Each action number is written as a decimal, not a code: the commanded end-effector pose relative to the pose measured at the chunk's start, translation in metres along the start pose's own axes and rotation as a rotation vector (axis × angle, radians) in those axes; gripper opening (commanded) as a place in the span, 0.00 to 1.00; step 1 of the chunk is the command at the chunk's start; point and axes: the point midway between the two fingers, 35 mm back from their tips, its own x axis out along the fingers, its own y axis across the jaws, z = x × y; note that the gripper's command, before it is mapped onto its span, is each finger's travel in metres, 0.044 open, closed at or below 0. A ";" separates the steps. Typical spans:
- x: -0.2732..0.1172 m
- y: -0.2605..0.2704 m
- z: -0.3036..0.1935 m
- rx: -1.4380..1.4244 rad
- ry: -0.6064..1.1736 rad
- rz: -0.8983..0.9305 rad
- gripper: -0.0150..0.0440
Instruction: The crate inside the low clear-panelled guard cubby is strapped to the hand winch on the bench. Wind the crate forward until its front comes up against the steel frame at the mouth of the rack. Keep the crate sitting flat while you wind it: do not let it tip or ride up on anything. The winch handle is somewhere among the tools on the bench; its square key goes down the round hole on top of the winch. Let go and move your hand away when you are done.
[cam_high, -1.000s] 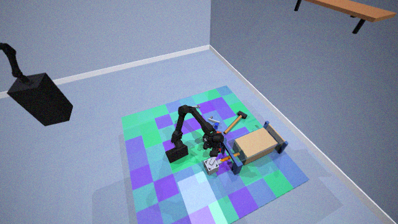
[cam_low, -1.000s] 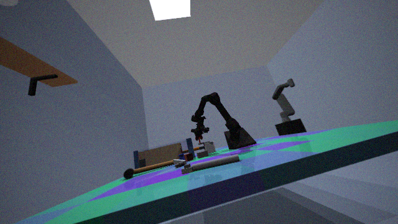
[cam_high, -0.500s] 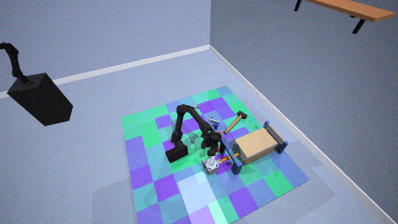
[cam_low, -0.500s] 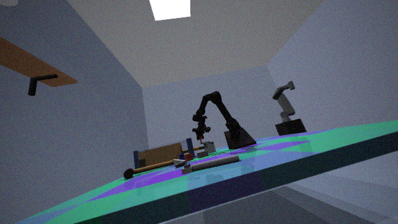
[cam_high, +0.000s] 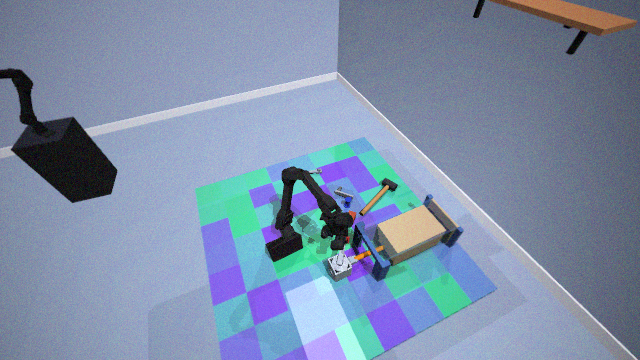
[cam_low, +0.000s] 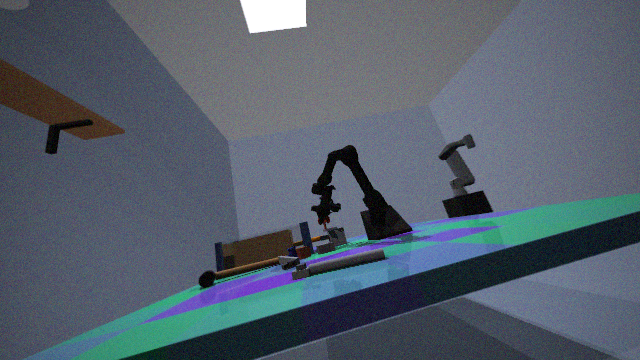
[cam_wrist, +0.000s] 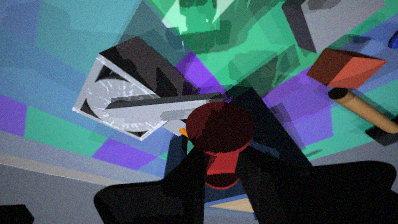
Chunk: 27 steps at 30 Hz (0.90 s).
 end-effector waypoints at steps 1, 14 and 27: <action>-0.002 0.002 0.016 0.016 -0.028 0.001 0.25; -0.009 0.006 0.029 0.017 -0.029 0.002 0.25; -0.014 0.011 0.041 0.018 -0.030 0.003 0.25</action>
